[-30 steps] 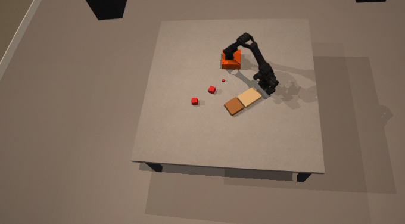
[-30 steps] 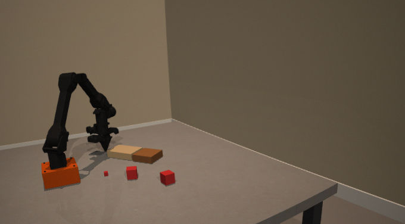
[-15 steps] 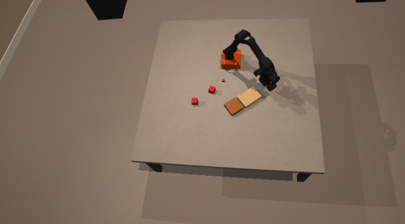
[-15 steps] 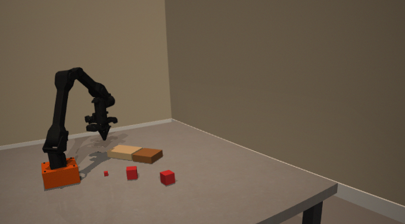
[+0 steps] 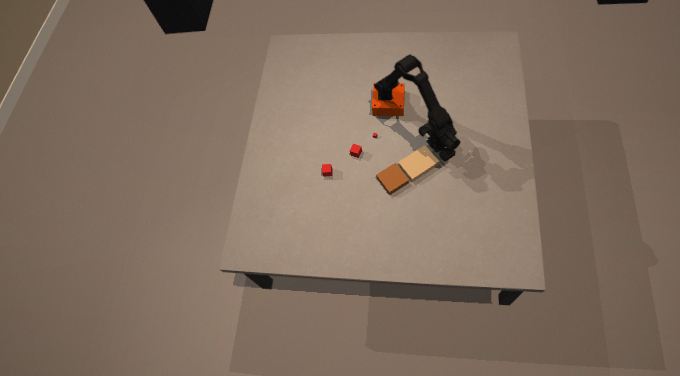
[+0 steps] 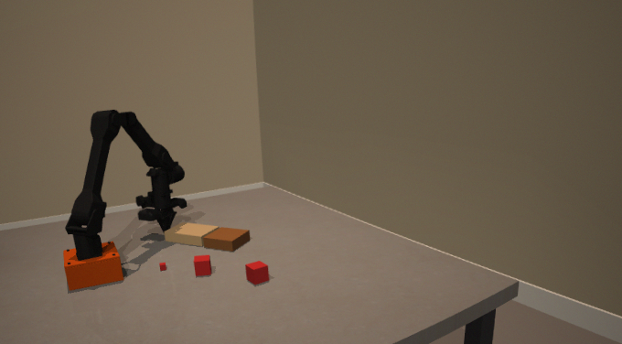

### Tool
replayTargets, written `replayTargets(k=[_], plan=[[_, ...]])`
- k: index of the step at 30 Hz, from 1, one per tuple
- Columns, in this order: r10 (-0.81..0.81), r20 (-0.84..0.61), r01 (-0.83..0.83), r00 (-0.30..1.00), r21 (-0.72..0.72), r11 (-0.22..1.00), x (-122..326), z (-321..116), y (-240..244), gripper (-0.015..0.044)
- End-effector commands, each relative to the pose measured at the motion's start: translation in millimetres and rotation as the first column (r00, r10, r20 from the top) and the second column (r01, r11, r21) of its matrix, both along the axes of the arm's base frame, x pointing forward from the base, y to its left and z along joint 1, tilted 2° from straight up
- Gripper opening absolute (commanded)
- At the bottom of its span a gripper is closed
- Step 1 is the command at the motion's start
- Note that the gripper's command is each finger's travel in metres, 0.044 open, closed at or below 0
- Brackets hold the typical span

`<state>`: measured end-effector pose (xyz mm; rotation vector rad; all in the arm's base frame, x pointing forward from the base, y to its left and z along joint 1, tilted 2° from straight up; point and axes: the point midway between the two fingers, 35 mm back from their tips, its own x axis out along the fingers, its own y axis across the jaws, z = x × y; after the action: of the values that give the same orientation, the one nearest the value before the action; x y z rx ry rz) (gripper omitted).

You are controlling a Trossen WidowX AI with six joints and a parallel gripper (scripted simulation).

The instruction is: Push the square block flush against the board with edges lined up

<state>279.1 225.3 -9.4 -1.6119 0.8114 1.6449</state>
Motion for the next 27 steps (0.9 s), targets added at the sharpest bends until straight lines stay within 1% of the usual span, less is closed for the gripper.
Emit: replayTargets(k=[1,27], plan=[[0.005,0.008,-0.005,1.0,0.004,1.0,2.4,-2.3,0.6,0.0],[0.005,0.01,-0.005,1.0,0.002,1.0,22.6,-3.3,-25.0,0.0]])
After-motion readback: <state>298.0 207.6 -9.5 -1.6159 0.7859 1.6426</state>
